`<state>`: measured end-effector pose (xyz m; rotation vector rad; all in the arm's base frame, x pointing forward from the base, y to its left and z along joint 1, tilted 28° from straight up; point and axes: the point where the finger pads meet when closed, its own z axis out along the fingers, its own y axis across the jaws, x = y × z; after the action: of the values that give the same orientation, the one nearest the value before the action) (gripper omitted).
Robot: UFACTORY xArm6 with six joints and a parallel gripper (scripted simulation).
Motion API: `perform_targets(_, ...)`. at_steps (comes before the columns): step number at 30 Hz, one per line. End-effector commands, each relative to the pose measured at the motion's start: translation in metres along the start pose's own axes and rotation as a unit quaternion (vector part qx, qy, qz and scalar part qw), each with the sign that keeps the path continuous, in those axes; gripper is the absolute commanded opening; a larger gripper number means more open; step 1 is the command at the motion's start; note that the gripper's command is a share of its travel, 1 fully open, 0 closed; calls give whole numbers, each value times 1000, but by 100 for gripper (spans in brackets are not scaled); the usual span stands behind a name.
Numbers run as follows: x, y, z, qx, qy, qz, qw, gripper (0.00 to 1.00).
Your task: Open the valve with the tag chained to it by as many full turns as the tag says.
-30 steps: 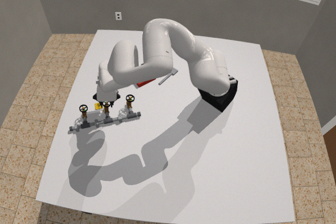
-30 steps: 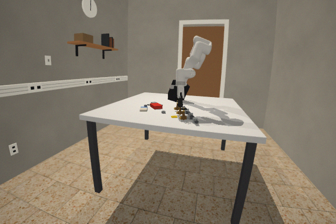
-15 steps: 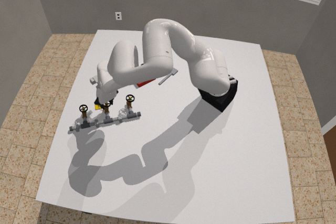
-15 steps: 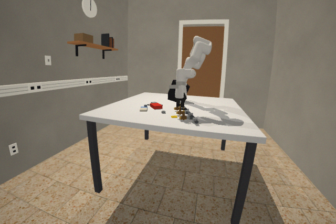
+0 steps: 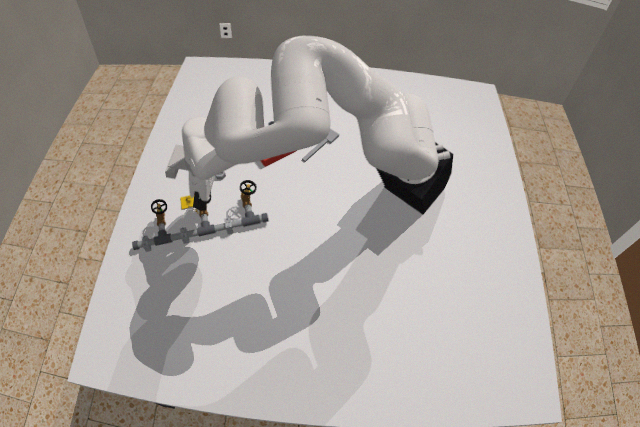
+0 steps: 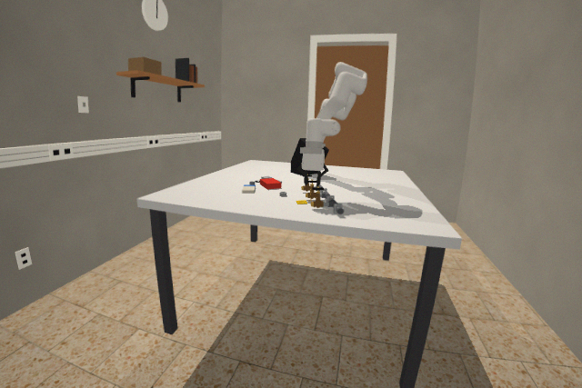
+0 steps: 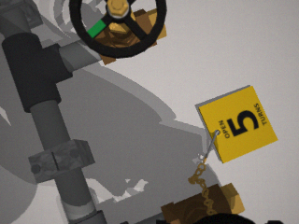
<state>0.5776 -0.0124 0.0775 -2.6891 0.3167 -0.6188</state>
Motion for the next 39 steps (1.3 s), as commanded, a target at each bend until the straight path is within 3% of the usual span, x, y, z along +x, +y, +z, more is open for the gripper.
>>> perform_targets(1,2,0,-1,12,20,-138,990,0)
perform_targets(5,2,0,-1,9,19,-191,981,0)
perform_targets(6,2,0,-1,10,23,-266,964,0)
perform_targets(10,2,0,-1,4,19,-338,941,0)
perform_targets(15,2,0,-1,1,20,-459,888,0)
perform_targets(20,2,0,-1,1,24,-569,822,0)
perform_targets(22,2,0,-1,1,24,-569,822,0)
perform_targets(23,2,0,-1,4,36,-616,787,0)
perform_targets(26,2,0,-1,3,36,-644,764,0)
perform_targets(32,2,0,-1,2,36,-673,739,0)
perform_targets(39,2,0,-1,1,36,-679,733,0)
